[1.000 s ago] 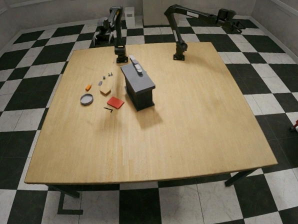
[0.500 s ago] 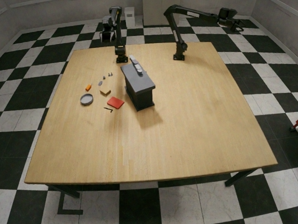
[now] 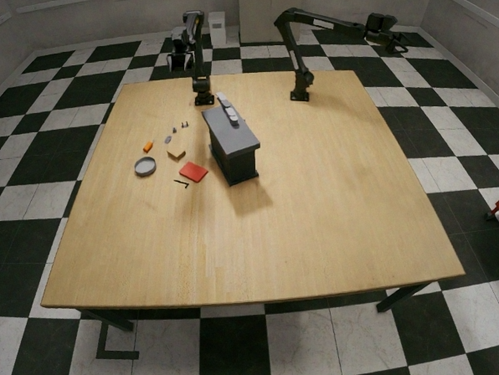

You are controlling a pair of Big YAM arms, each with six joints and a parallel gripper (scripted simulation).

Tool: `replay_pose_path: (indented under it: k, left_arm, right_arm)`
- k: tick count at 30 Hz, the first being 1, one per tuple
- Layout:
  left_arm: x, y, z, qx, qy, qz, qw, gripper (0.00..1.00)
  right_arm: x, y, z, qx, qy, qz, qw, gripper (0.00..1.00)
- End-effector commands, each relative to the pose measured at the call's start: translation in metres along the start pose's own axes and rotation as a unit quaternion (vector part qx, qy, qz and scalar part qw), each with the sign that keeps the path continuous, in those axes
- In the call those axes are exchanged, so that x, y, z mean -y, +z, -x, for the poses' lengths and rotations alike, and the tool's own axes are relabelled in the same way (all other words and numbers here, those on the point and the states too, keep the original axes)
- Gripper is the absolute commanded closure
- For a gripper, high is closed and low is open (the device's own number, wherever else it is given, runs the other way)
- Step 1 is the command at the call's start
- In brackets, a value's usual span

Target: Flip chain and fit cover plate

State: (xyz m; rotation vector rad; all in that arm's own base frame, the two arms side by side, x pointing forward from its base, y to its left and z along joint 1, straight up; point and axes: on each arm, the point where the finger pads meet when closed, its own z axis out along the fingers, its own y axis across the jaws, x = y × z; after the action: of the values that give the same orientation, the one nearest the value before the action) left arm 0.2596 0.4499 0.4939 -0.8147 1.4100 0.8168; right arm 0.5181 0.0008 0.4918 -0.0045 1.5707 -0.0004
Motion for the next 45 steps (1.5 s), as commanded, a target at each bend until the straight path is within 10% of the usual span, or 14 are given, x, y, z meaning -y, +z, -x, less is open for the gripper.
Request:
replay_pose_path:
  k: [1, 28, 45]
  left_arm:
    - [0.003, -0.005, 0.040, 0.039, -0.001, -0.002, 0.999, 0.00]
    - [0.003, -0.005, 0.040, 0.039, -0.001, -0.002, 0.999, 0.00]
    - [0.003, -0.005, 0.040, 0.039, -0.001, -0.002, 0.999, 0.00]
  right_arm:
    - [-0.009, -0.013, 0.023, 0.031, -0.023, 0.007, 0.999, 0.47]
    - [-0.059, -0.122, -0.027, 0.068, -0.289, 0.048, 0.954, 0.47]
    - [-0.079, -0.187, -0.077, 0.106, -0.444, 0.064, 0.888, 0.47]
